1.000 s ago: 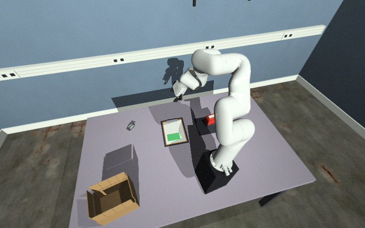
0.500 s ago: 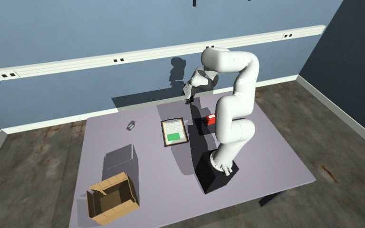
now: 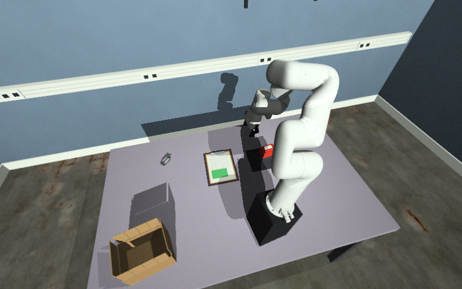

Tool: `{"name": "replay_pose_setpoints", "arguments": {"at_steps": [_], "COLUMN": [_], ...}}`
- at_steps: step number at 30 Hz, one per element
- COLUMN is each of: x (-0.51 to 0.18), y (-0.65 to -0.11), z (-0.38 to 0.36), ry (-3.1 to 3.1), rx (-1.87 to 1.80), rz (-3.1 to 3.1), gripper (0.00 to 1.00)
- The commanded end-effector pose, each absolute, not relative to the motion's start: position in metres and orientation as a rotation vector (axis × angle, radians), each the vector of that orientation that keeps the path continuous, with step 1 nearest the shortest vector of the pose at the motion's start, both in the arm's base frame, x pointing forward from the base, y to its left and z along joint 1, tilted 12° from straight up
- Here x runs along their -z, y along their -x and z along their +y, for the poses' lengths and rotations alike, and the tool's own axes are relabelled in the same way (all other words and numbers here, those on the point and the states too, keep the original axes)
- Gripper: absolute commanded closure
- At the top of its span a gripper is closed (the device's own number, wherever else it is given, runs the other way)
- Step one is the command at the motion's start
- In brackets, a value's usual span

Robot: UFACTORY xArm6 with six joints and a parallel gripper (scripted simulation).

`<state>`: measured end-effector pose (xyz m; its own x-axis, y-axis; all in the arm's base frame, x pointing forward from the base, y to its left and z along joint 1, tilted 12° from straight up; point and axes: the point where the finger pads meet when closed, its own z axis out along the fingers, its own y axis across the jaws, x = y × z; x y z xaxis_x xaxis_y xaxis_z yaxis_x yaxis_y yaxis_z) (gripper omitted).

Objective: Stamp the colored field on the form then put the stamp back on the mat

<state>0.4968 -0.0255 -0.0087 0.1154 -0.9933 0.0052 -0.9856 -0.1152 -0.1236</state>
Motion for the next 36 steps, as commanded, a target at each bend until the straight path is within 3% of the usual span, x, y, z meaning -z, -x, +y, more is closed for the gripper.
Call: {"name": "replay_pose_setpoints", "arguments": {"at_steps": [1,20,36], "x": [0.007,0.01,0.01], "y": [-0.476,-0.407,-0.402], "z": [-0.053,-0.12,-0.123], "ry": [2.32,2.425,2.431], "rx": [0.176,0.252,0.257], "rz": [2.078,2.177,2.182], "gripper": [0.0,0.0,0.0]}}
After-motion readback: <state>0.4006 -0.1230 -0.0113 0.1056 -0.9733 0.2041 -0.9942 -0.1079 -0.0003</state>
